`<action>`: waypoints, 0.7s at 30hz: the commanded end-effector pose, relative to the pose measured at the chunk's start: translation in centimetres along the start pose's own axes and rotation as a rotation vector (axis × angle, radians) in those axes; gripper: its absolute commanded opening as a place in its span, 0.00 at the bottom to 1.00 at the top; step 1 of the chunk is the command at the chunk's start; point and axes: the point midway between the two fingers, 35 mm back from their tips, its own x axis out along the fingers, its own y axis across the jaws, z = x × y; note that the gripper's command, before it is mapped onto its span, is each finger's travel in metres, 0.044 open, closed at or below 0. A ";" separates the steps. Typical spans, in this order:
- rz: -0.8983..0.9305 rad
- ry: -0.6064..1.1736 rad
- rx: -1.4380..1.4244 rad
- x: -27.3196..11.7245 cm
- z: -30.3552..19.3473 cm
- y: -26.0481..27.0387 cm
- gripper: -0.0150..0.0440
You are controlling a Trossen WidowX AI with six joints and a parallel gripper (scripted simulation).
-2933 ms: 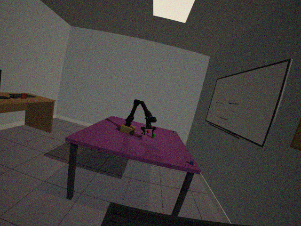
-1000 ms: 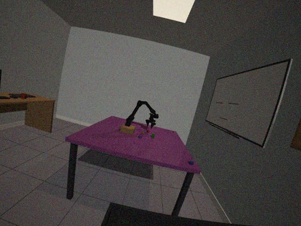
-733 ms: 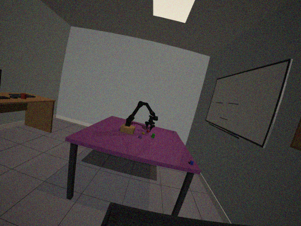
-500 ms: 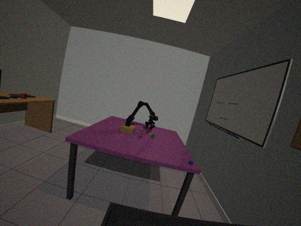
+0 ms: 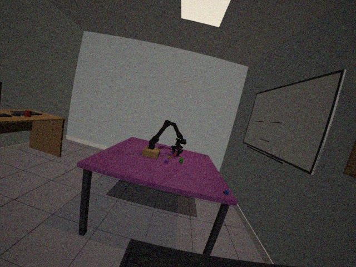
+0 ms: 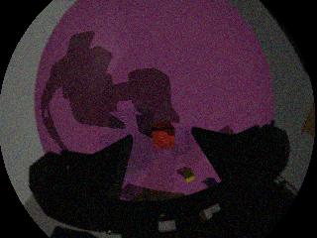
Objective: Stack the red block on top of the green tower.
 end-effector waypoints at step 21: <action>-0.002 0.010 0.004 1.2 -0.4 0.0 0.96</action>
